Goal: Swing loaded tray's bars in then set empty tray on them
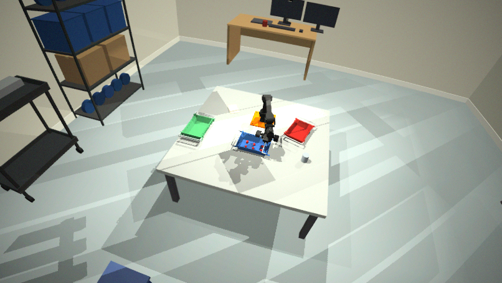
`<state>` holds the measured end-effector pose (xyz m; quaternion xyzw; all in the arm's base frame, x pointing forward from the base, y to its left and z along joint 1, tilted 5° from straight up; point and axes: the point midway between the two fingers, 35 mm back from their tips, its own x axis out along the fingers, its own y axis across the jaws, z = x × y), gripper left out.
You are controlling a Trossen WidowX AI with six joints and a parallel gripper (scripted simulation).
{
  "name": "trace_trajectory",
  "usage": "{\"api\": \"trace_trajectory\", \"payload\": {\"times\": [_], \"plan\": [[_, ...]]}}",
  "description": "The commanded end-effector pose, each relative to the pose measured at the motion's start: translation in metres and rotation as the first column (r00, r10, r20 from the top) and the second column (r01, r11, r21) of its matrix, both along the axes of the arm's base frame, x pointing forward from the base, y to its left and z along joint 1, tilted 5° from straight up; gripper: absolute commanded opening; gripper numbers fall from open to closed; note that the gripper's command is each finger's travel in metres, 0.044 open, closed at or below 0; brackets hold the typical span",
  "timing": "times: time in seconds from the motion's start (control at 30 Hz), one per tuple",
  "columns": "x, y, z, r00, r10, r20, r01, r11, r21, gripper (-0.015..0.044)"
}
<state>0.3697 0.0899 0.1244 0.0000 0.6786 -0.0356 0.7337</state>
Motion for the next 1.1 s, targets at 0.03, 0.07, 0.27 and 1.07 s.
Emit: {"api": "trace_trajectory", "payload": {"times": [0.03, 0.07, 0.27, 1.07], "plan": [[0.0, 0.0, 0.003, 1.0, 0.001, 0.004, -0.001, 1.0, 0.001, 0.0082], [0.0, 0.0, 0.003, 1.0, 0.001, 0.004, -0.001, 1.0, 0.001, 0.0082], [0.0, 0.0, 0.003, 1.0, 0.001, 0.004, -0.001, 1.0, 0.001, 0.0082], [0.0, 0.003, 0.032, 1.0, 0.004, 0.015, -0.004, 1.0, 0.003, 0.0082]]}}
